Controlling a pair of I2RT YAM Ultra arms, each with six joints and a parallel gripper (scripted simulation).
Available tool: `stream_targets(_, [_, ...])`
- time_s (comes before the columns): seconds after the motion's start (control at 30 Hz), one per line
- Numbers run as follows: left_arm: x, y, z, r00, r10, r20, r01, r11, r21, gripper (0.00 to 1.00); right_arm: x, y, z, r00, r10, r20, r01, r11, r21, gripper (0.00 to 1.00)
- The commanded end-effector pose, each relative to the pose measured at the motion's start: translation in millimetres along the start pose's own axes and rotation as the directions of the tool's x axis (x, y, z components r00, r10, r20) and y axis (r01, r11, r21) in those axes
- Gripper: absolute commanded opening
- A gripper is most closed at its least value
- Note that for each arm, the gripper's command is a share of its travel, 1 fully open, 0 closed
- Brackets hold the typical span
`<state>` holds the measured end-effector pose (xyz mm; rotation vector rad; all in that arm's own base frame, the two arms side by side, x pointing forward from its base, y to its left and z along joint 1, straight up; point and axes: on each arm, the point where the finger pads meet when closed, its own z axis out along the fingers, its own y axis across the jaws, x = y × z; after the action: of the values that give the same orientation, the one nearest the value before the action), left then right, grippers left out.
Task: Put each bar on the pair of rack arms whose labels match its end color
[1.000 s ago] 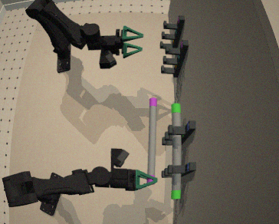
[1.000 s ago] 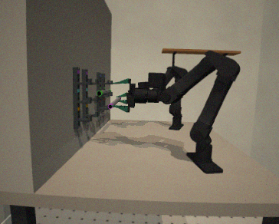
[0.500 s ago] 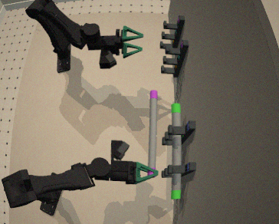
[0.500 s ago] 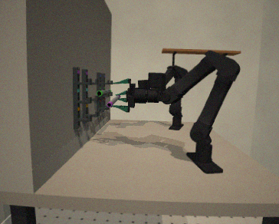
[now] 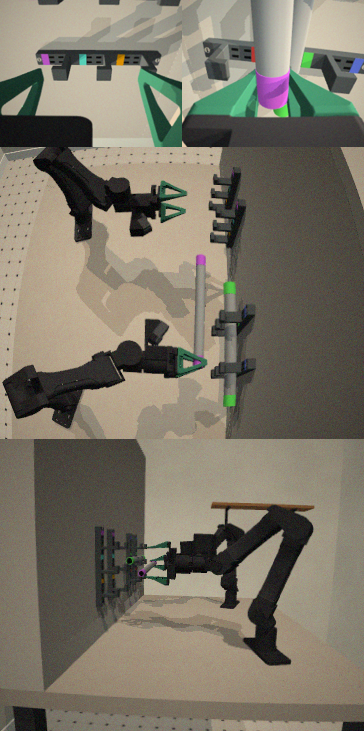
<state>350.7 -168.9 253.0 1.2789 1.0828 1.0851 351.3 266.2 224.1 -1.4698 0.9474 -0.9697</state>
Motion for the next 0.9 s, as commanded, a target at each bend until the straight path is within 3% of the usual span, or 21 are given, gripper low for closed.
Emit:
stream_targets(0.0, [-2,-4,-1,1.000,0.002,0.003,-0.002,1.000,0.005,1.00,-7,-34,2,0.997,0.072,-0.008,-0.071,0.994,0.086,0.00])
stream_targets(0.87, [-2,-4,-1,1.000,0.002,0.003,-0.002,1.000,0.005,1.00,-52,-49,1,0.997,0.072,-0.008,-0.071,0.994,0.086,0.00])
